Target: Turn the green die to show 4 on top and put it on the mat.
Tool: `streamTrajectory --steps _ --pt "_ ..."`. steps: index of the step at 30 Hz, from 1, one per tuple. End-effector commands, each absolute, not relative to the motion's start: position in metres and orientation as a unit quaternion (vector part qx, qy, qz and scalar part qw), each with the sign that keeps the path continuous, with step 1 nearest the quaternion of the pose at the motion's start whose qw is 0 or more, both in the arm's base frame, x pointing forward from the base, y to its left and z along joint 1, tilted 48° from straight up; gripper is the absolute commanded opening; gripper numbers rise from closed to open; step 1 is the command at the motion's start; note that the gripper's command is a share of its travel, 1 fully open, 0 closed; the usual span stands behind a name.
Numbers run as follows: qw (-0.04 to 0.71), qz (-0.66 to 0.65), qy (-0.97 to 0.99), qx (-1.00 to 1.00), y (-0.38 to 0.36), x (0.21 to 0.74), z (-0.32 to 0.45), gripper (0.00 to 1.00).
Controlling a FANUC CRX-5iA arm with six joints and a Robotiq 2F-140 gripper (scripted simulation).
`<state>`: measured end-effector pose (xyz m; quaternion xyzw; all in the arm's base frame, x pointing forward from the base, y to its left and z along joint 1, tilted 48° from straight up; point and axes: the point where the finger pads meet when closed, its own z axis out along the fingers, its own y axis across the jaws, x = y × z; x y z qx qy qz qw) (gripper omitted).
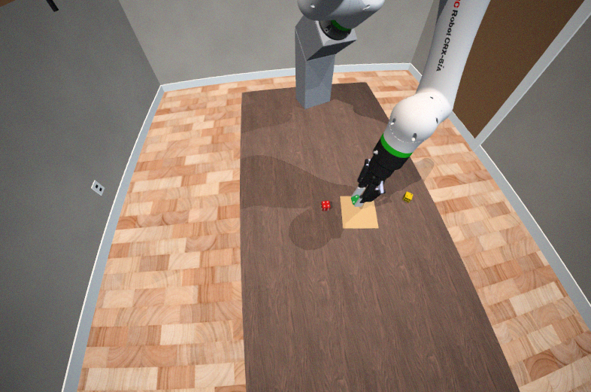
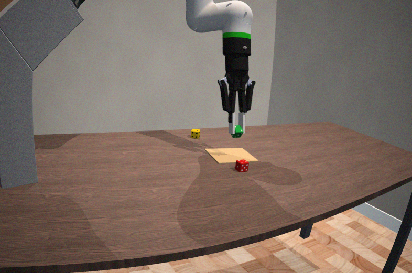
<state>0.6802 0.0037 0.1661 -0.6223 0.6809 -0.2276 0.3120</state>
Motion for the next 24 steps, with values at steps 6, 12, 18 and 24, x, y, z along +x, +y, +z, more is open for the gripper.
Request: streamTrajectory --steps 6,12,18,24 --pt "0.355 -0.18 0.653 -0.644 0.025 0.684 0.173 0.24" --pt "0.362 -0.178 0.649 -0.645 0.026 0.685 0.174 0.24" --pt "0.361 -0.178 0.649 -0.645 0.025 0.685 0.174 0.24" --pt "0.361 -0.158 0.651 -0.649 0.016 0.68 0.162 0.24"
